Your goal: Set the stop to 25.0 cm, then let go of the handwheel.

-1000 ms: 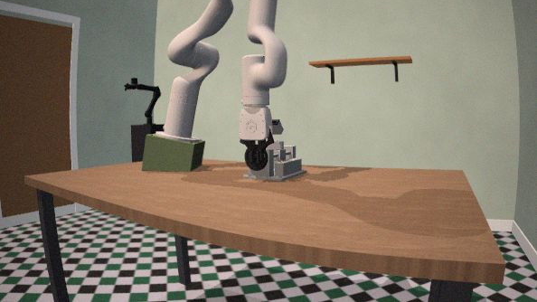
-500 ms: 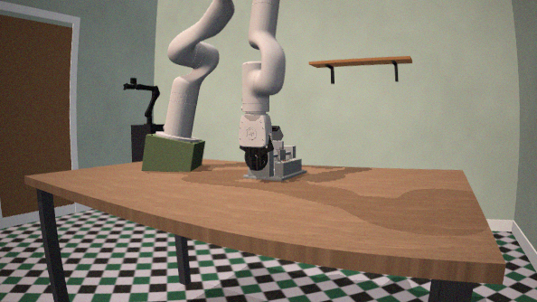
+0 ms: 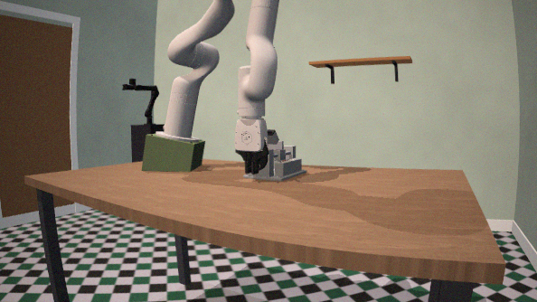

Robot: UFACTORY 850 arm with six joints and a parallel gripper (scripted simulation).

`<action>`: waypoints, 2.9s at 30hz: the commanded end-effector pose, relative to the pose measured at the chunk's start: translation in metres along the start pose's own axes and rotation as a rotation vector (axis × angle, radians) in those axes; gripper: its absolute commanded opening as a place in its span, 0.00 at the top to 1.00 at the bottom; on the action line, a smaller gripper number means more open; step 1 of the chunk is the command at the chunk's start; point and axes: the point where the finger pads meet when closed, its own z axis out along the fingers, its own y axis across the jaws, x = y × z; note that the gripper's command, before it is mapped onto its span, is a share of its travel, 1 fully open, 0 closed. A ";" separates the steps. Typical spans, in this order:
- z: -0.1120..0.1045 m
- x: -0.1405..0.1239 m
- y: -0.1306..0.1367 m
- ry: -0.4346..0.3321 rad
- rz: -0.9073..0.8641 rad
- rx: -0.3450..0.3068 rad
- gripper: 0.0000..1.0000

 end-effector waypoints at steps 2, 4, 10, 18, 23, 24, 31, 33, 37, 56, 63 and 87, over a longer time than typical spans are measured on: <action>0.002 0.000 -0.010 -0.009 -0.001 -0.017 0.94; 0.002 0.000 -0.016 -0.009 -0.001 -0.017 0.94; -0.009 0.000 -0.034 -0.009 -0.001 -0.017 0.94; -0.034 0.000 -0.040 -0.009 -0.001 -0.017 0.94; -0.040 0.000 -0.038 -0.009 -0.001 -0.017 0.94; -0.040 0.000 -0.038 -0.009 -0.001 -0.017 0.94; -0.048 0.000 -0.033 -0.009 -0.001 -0.017 0.94; -0.050 0.000 -0.032 -0.009 -0.001 -0.017 0.94; -0.052 0.000 -0.028 -0.009 -0.001 -0.017 0.94; -0.058 0.000 -0.011 -0.009 -0.001 -0.017 0.94; -0.058 0.000 -0.005 -0.009 -0.001 -0.017 0.94; -0.029 0.000 0.020 -0.009 -0.001 -0.017 0.94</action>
